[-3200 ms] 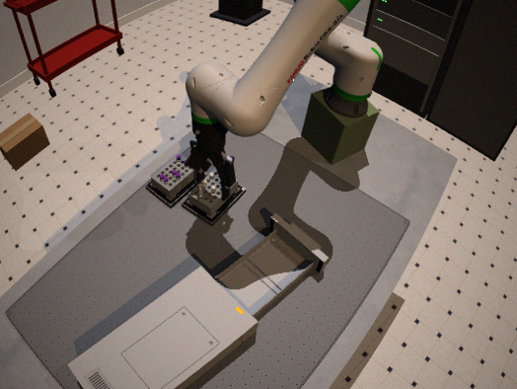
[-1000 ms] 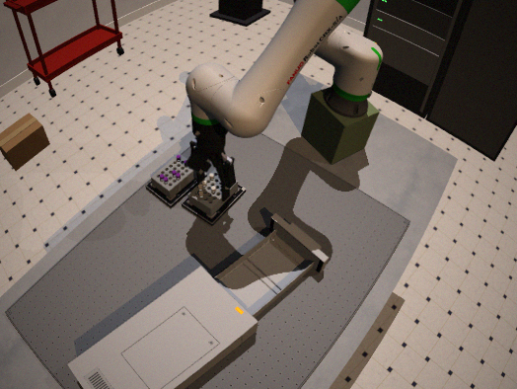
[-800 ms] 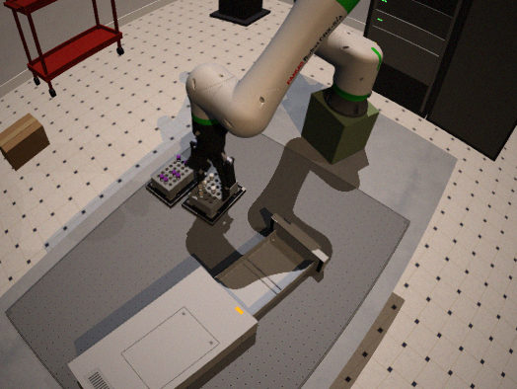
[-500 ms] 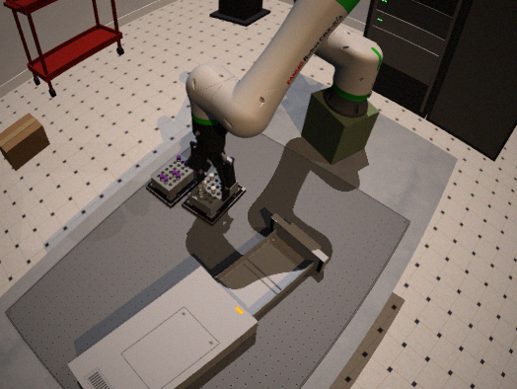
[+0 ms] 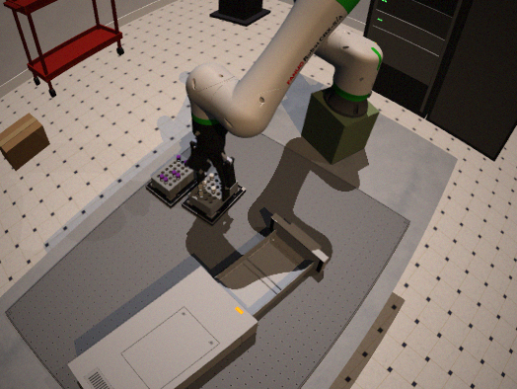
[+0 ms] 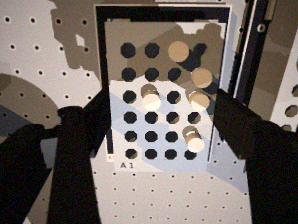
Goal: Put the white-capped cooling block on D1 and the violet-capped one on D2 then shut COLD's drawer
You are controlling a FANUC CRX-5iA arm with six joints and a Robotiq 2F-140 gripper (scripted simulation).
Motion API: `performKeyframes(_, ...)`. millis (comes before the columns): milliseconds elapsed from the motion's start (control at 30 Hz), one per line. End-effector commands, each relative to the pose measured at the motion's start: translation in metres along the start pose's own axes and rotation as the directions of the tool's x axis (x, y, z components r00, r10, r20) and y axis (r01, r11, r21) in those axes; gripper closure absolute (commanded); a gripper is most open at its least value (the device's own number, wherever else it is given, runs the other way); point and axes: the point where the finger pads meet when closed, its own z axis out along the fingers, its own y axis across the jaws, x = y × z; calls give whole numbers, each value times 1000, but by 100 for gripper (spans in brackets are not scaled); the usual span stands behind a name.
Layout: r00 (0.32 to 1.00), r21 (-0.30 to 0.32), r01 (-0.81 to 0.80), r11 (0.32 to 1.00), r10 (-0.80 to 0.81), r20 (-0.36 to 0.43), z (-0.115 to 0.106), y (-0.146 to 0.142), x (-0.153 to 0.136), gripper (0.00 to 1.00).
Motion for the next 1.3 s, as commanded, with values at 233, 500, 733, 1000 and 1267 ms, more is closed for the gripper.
performKeyframes(233, 1000, -1, 0, 1000, 0, -2, -1, 0, 1, 34)
performKeyframes(500, 1000, -1, 0, 1000, 0, -2, -1, 0, 1, 34)
performKeyframes(733, 1000, -1, 0, 1000, 0, -2, -1, 0, 1, 34)
performKeyframes(1000, 1000, -1, 0, 1000, 0, -2, -1, 0, 1, 34)
performKeyframes(1267, 1000, -1, 0, 1000, 0, -2, -1, 0, 1, 34)
